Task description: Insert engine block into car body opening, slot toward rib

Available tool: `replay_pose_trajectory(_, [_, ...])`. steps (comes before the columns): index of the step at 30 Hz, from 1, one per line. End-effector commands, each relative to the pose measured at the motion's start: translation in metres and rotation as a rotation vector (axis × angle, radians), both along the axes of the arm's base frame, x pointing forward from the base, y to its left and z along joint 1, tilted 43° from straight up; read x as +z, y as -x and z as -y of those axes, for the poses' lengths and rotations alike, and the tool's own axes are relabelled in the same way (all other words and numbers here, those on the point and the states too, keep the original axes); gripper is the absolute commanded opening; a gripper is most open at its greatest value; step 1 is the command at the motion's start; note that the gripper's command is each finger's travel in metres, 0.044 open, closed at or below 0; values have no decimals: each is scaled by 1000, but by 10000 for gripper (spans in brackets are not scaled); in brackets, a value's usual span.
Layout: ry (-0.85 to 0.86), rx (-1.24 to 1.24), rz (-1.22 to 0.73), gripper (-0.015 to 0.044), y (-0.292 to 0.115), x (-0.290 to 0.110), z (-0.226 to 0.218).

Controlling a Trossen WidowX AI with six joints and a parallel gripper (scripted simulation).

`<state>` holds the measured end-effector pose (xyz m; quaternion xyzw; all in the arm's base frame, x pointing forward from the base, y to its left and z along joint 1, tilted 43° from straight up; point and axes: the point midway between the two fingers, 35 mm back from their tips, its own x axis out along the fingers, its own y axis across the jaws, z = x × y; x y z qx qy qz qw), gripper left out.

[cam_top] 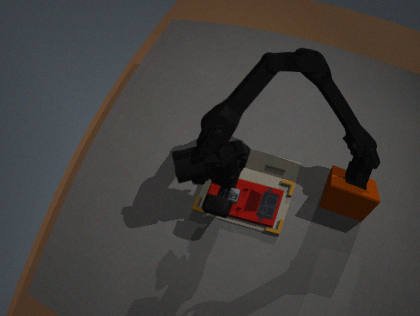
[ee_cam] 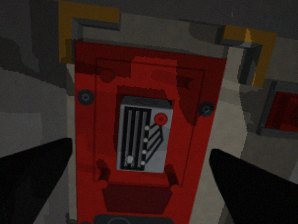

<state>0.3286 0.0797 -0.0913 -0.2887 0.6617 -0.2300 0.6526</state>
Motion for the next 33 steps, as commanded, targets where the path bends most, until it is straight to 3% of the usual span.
replay_pose_trajectory(1, [-8,-4,9,440,-2,3,-2])
replay_pose_trajectory(2, [-8,-4,9,440,-2,3,-2])
replay_pose_trajectory(19, [-8,-4,9,0,-2,3,-2])
replay_pose_trajectory(33, [-8,-4,9,0,-2,3,-2])
